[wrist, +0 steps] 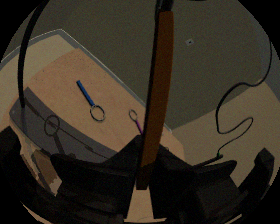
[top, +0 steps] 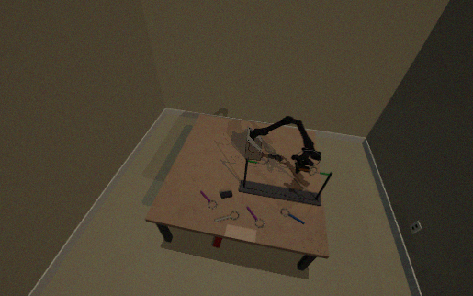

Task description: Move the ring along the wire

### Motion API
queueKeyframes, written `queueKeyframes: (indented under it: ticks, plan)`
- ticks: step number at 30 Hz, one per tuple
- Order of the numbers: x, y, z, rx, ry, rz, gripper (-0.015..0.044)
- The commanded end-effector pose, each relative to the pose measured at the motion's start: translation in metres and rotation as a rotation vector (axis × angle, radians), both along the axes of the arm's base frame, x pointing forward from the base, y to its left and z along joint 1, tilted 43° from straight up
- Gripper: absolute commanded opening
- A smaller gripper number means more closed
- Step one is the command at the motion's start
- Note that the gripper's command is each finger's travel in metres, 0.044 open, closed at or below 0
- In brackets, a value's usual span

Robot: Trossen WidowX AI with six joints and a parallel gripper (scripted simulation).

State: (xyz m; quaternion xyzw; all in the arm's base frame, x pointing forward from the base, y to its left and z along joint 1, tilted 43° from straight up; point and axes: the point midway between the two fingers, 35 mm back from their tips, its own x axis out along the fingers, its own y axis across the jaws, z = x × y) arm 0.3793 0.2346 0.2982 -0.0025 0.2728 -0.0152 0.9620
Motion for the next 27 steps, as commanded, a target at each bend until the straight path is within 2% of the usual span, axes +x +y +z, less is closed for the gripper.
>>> queueKeyframes:
  ticks: [1, 27]
  plan:
    - [-0.002, -0.019, 0.000, -0.116, 0.003, 0.001, -0.0150]
    - [-0.002, -0.103, 0.039, -0.739, 0.013, 0.030, -0.0150]
